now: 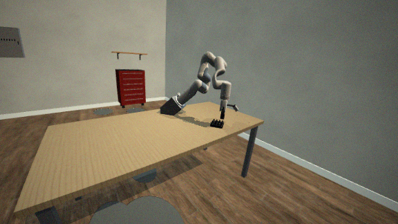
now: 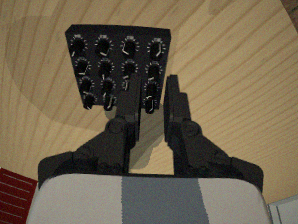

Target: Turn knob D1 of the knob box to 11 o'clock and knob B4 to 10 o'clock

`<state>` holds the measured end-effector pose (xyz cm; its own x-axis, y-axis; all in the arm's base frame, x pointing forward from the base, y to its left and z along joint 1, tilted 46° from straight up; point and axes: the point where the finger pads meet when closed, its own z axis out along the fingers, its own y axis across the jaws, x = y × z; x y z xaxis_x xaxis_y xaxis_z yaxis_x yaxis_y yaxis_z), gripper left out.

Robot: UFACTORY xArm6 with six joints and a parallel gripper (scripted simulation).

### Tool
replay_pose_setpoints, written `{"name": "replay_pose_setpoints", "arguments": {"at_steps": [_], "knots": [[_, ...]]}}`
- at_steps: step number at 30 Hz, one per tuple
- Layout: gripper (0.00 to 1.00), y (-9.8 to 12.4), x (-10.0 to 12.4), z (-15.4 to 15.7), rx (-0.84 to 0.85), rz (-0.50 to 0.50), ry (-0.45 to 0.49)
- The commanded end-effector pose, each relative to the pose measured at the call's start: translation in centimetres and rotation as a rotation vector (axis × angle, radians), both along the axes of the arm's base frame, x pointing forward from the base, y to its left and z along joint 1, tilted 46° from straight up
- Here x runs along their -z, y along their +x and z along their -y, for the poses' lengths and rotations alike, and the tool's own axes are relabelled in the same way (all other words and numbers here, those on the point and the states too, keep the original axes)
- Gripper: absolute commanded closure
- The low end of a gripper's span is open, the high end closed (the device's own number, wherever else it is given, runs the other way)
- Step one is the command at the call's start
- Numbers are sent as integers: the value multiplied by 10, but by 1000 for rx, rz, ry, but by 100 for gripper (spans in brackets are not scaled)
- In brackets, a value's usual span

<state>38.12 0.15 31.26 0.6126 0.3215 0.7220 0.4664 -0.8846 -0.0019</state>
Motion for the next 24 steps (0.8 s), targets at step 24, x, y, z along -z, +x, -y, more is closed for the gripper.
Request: {"name": "replay_pose_setpoints", "arguments": {"at_steps": [24], "knots": [[81,11,10,-4,0,2,0]]}}
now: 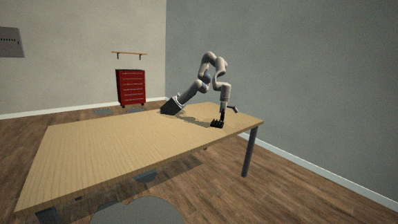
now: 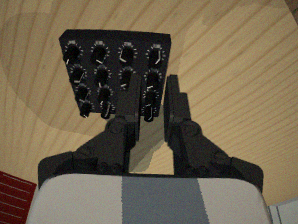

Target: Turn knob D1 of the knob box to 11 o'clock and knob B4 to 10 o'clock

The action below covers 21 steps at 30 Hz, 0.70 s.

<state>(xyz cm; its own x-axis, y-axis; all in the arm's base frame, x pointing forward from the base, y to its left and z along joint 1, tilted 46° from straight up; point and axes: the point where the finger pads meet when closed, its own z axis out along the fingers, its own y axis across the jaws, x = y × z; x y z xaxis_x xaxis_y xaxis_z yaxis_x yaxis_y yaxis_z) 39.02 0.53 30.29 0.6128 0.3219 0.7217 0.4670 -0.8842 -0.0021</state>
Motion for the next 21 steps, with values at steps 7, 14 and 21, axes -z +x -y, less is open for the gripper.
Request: {"name": "replay_pose_setpoints", "arguments": {"at_steps": [7,14,21], "knots": [[81,8,7,-3,0,3,0],[81,12,12,-5,0,3,0],[81,17,17,-7,0,3,0]]}}
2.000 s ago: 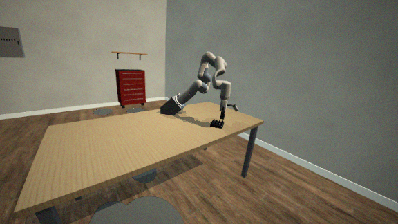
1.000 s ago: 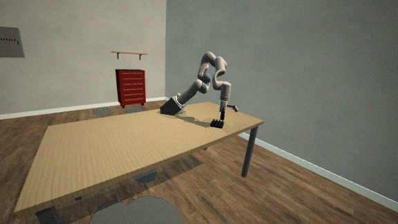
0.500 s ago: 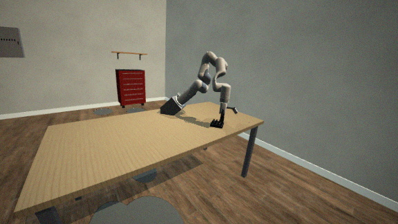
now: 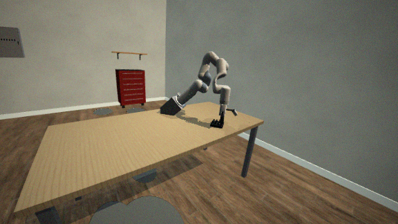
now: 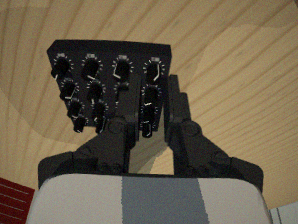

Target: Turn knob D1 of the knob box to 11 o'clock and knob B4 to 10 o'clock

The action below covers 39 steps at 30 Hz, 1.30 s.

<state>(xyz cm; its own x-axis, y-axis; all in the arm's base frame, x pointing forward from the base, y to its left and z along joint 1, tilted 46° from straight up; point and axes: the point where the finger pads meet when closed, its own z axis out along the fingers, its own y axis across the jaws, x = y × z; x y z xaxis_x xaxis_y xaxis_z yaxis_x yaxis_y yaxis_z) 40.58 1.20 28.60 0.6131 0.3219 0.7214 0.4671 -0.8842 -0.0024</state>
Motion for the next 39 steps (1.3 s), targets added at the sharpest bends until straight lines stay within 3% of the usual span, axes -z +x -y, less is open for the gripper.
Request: {"name": "replay_pose_setpoints", "arguments": {"at_steps": [1,39], "knots": [[81,2,0,0,1,3,0],[81,5,3,-2,1,3,0]]}}
